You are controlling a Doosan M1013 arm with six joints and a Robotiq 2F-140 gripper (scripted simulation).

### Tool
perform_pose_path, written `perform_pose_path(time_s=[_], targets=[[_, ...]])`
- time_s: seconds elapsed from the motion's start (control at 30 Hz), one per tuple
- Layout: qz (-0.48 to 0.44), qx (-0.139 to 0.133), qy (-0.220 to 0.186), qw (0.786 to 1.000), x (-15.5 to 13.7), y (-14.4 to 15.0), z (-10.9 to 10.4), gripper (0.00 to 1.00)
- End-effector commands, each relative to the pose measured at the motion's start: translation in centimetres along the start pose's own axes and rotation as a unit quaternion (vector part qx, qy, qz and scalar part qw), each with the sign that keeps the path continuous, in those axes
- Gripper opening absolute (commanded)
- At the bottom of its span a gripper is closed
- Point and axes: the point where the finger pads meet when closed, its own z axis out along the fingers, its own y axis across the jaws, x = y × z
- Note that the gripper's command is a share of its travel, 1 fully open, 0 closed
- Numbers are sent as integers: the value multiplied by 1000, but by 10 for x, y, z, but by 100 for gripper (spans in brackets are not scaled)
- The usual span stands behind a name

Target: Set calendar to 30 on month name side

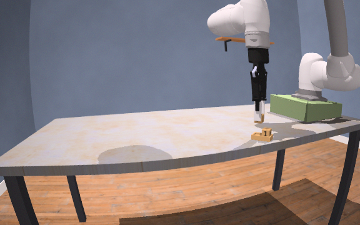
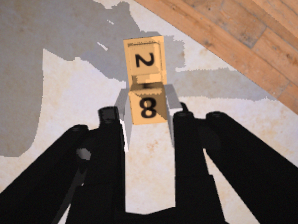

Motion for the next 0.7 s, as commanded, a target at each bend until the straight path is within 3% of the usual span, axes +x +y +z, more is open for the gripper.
perform_pose_path(time_s=[0.0, 0.67], targets=[[0, 0, 0, 1000, 0, 0, 8, 24], [0, 0, 0, 1000, 0, 0, 14, 24]])
